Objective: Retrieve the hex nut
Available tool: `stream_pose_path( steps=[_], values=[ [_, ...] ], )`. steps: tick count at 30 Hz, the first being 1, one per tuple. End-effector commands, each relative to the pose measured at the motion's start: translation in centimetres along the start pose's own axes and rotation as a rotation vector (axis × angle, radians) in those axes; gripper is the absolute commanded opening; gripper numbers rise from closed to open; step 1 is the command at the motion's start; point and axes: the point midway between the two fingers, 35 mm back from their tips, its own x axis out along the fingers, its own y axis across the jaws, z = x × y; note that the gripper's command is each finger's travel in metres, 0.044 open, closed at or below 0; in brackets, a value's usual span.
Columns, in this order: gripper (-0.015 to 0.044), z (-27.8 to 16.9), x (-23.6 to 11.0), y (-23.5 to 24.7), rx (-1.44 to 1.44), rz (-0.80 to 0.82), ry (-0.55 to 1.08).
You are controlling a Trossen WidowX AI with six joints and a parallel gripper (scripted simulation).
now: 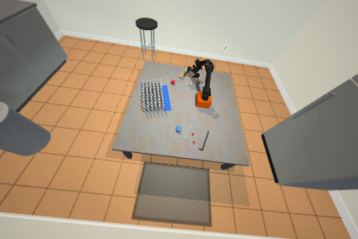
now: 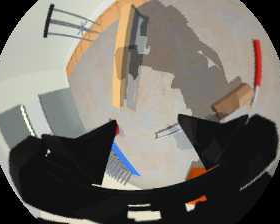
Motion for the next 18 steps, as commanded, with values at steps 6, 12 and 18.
stream_pose_path(
  steps=[6, 12, 18],
  values=[
    [0.044, 2.6, -8.2, -9.2, 0.647, -0.092, 0.108],
    [0.044, 2.3, -12.3, -12.6, 0.922, -0.108, 0.159],
    [0.044, 2.3, -12.3, -12.6, 0.922, -0.108, 0.159]
  ],
)
